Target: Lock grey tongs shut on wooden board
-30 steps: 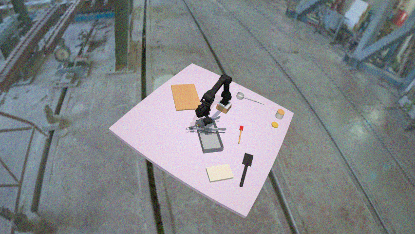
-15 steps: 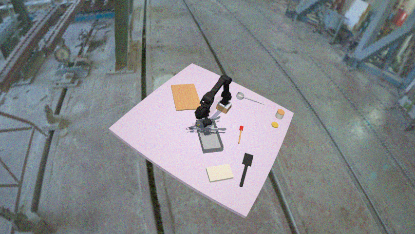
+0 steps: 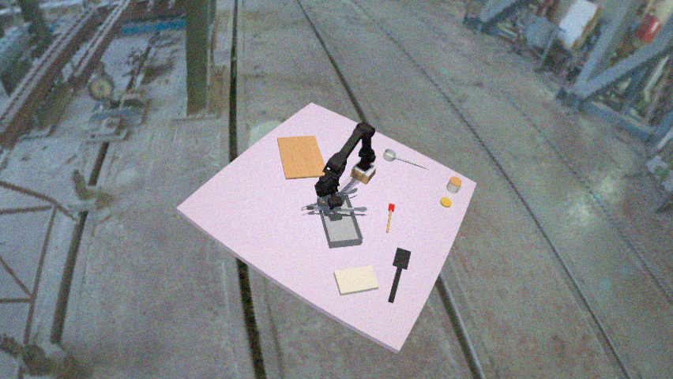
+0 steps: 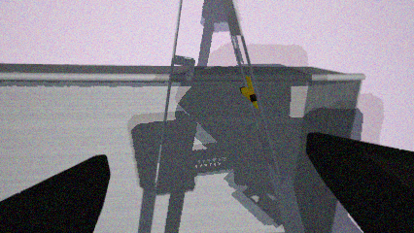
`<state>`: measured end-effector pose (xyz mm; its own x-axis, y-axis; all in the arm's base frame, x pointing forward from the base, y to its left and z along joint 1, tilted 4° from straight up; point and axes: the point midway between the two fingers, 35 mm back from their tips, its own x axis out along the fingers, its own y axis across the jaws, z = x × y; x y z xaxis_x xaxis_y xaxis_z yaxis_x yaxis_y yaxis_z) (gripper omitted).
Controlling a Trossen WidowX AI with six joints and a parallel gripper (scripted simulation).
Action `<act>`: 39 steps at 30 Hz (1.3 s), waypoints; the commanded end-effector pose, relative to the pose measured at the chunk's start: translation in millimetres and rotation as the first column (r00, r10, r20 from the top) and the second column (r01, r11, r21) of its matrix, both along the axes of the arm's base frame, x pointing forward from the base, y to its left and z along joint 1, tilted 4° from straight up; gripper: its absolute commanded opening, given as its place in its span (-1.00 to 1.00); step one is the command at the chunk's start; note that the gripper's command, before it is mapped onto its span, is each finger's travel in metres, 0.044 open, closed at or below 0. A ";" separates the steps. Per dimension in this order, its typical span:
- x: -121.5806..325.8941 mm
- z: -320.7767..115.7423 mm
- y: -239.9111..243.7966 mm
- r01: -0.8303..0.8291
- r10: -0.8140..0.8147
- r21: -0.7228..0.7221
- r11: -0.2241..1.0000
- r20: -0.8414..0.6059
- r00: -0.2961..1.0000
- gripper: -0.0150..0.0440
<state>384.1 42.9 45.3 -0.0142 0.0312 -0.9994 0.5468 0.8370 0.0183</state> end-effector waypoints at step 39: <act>-5.2 -56.8 1.1 -0.004 0.004 0.000 1.000 -0.003 1.000 0.71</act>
